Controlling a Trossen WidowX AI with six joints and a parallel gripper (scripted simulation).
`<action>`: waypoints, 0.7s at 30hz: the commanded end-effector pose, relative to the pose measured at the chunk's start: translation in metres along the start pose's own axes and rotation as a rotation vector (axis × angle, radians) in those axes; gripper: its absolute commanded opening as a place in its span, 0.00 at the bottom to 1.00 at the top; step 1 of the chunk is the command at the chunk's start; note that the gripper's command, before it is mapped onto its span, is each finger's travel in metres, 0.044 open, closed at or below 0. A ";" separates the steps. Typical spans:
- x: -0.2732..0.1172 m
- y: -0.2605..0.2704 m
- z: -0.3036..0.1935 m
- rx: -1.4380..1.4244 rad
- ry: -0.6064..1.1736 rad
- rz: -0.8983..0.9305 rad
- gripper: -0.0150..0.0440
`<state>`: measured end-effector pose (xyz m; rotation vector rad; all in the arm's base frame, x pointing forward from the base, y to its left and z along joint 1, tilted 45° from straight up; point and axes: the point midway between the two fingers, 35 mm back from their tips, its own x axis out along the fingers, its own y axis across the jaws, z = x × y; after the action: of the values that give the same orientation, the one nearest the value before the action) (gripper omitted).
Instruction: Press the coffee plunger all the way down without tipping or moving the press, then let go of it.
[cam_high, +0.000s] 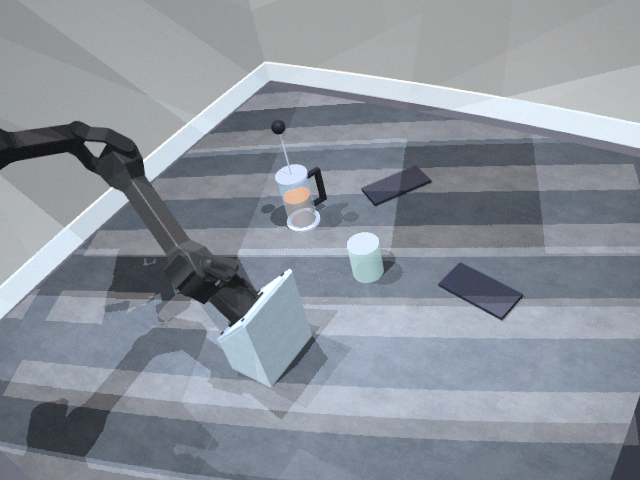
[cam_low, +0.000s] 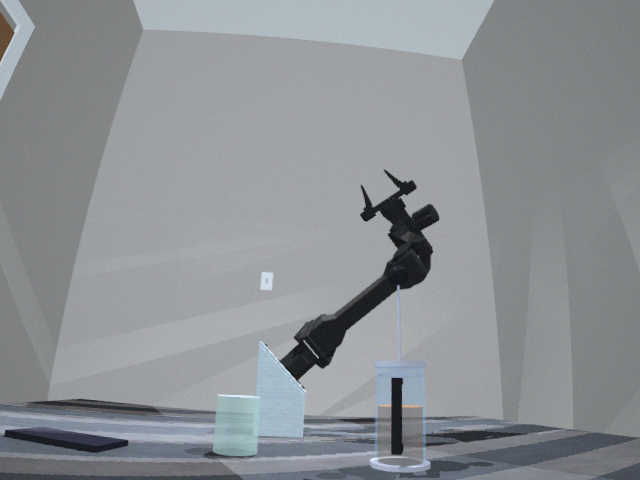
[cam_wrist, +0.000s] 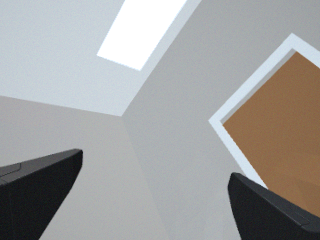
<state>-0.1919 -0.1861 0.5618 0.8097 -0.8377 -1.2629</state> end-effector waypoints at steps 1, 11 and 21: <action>0.002 -0.001 -0.001 -0.001 0.006 0.003 0.98; 0.077 -0.024 -0.072 -0.059 0.306 0.172 1.00; 0.136 -0.035 -0.213 -0.109 0.697 0.399 1.00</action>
<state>-0.0578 -0.3061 0.4663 0.8777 -0.4320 -0.7300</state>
